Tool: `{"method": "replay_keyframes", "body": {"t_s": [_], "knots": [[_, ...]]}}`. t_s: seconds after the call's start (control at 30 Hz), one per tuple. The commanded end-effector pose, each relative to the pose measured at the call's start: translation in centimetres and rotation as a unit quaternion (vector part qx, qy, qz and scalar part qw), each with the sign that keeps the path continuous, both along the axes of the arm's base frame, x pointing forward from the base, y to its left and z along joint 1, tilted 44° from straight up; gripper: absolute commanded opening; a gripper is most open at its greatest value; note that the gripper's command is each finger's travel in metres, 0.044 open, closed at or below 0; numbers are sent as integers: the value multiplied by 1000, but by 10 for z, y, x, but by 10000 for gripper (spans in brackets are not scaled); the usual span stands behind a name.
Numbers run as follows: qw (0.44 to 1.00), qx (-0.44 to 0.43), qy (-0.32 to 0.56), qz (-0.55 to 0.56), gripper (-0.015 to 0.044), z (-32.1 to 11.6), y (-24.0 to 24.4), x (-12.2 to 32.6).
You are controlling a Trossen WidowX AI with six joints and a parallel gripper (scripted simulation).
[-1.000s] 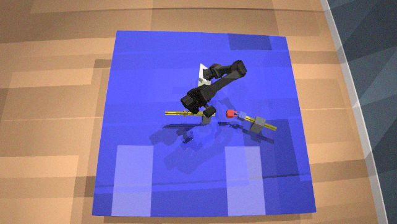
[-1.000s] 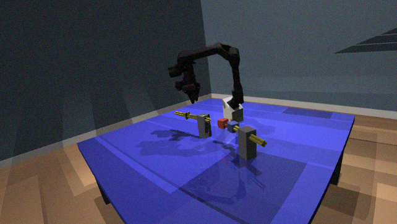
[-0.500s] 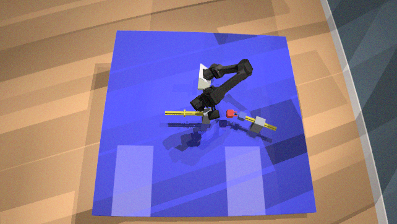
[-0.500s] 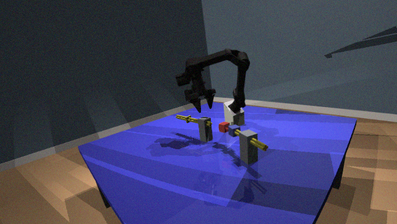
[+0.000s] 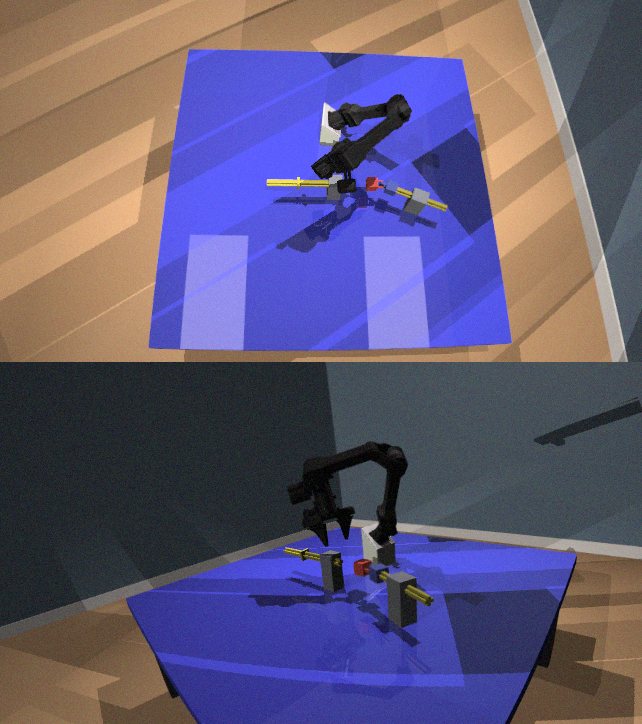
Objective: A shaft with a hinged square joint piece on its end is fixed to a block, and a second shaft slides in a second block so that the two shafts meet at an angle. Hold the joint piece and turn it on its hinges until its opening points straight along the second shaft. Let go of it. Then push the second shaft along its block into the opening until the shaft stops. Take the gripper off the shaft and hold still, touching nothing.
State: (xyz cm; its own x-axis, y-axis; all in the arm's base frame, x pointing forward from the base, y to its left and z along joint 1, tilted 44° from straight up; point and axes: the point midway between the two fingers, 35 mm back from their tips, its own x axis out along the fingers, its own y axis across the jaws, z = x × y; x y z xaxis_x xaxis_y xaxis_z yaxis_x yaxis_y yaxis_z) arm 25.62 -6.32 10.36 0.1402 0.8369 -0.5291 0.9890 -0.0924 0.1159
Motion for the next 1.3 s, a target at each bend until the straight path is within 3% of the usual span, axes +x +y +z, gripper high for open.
{"method": "replay_keyframes", "body": {"t_s": [0.0, 0.6, 1.27], "knots": [[999, -14, -34, 21, 440, -7, -10, 3], [939, -110, -268, 186, 440, -63, -79, 9], [772, -182, -471, 385, 440, -132, -149, -1]]}}
